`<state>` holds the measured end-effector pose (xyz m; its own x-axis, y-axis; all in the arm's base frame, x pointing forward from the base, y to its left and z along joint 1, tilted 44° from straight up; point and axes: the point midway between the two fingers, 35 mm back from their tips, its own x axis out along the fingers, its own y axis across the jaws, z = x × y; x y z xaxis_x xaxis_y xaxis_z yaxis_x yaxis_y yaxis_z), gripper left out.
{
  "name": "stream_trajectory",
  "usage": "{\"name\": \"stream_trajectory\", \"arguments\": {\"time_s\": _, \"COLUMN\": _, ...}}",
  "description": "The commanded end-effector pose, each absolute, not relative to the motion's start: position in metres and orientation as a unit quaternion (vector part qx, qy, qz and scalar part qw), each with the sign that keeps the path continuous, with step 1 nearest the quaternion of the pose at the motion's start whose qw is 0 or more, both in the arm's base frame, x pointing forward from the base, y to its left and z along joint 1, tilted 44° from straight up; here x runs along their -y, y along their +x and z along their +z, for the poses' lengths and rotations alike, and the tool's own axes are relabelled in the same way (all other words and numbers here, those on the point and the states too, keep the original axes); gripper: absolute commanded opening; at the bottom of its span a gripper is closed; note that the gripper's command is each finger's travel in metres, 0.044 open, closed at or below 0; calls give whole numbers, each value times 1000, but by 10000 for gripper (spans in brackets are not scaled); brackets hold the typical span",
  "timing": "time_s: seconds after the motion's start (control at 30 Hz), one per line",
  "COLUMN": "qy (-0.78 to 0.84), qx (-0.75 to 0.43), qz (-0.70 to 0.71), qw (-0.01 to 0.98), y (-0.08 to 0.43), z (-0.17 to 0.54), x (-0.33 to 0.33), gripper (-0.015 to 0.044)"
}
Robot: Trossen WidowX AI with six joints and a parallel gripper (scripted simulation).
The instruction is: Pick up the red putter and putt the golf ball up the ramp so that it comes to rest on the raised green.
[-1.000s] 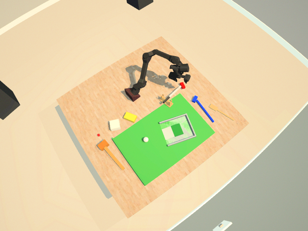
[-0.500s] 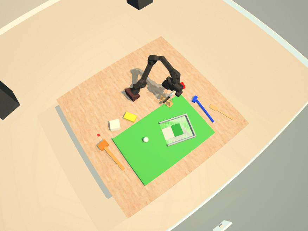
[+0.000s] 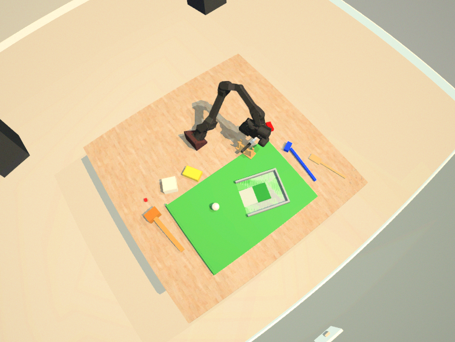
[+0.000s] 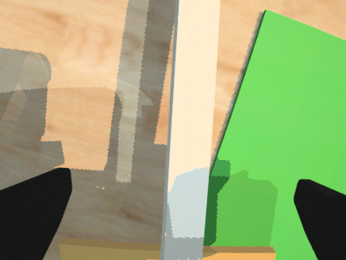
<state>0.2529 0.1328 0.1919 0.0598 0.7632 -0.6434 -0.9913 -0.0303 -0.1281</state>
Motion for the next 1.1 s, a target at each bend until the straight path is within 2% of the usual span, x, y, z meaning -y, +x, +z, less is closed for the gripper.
{"name": "stream_trajectory", "arguments": {"time_s": 0.0, "qy": -289, "qx": -200, "qz": 655, "qw": 669, "y": 253, "z": 188, "x": -135, "gripper": 440}}
{"name": "stream_trajectory", "arguments": {"time_s": 0.6, "qy": -288, "qx": -199, "qz": 656, "qw": 669, "y": 254, "z": 172, "x": -151, "gripper": 440}}
{"name": "stream_trajectory", "arguments": {"time_s": 1.07, "qy": -290, "qx": -195, "qz": 656, "qw": 669, "y": 255, "z": 175, "x": -150, "gripper": 73}}
